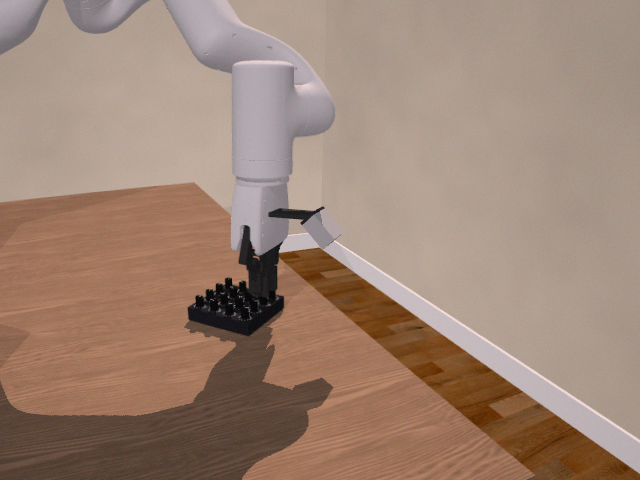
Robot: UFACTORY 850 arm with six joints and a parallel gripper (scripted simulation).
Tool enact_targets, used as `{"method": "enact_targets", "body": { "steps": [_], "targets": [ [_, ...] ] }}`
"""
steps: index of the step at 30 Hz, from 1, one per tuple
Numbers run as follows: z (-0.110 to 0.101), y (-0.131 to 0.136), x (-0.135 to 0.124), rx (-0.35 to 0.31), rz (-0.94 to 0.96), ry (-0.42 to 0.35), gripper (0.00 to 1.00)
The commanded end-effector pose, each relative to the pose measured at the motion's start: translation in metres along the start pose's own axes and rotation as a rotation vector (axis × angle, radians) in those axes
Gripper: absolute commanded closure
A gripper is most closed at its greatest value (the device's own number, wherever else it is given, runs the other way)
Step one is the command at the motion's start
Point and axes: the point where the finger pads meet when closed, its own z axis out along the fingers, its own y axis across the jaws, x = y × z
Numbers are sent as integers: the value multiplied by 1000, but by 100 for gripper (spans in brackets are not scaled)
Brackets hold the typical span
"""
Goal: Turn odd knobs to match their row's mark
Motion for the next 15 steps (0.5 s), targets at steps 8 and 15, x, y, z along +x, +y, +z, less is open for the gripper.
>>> {"method": "enact_targets", "body": {
  "steps": [8, 15],
  "targets": [
    [3, -1, 1, 1, -1, 2, 81],
    [6, -1, 1, 1, -1, 2, 81]
  ]
}}
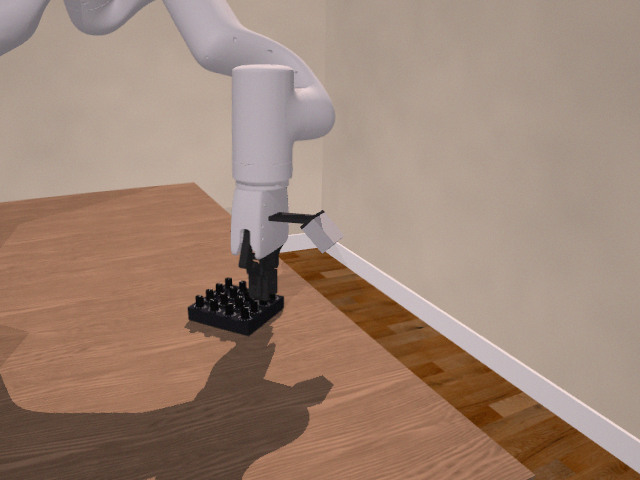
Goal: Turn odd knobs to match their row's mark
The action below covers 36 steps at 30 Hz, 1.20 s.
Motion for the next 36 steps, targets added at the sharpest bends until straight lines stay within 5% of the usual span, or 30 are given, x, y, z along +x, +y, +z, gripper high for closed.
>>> {"method": "enact_targets", "body": {
  "steps": [1, 36],
  "targets": [
    [1, -1, 1, 1, -1, 2, 81],
    [5, -1, 1, 1, -1, 2, 81]
  ]
}}
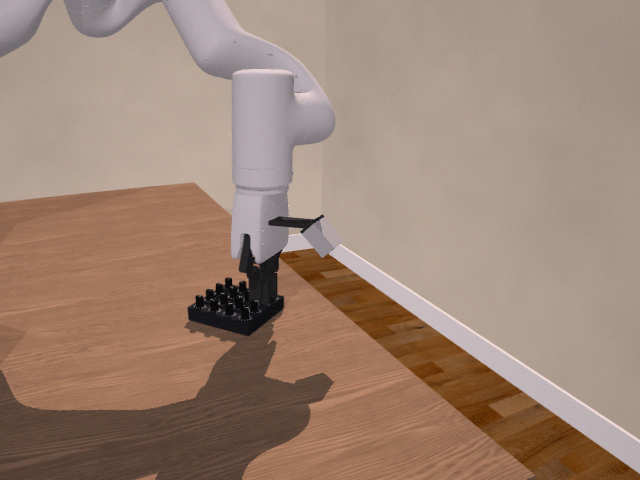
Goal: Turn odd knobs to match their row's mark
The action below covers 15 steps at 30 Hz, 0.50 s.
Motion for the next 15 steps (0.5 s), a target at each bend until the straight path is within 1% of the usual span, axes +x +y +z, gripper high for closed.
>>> {"method": "enact_targets", "body": {
  "steps": [1, 14, 15],
  "targets": [
    [-1, -1, 1, 1, 0, 1, 81],
    [-1, -1, 1, 1, 0, 1, 81],
    [-1, -1, 1, 1, 0, 1, 92]
  ]
}}
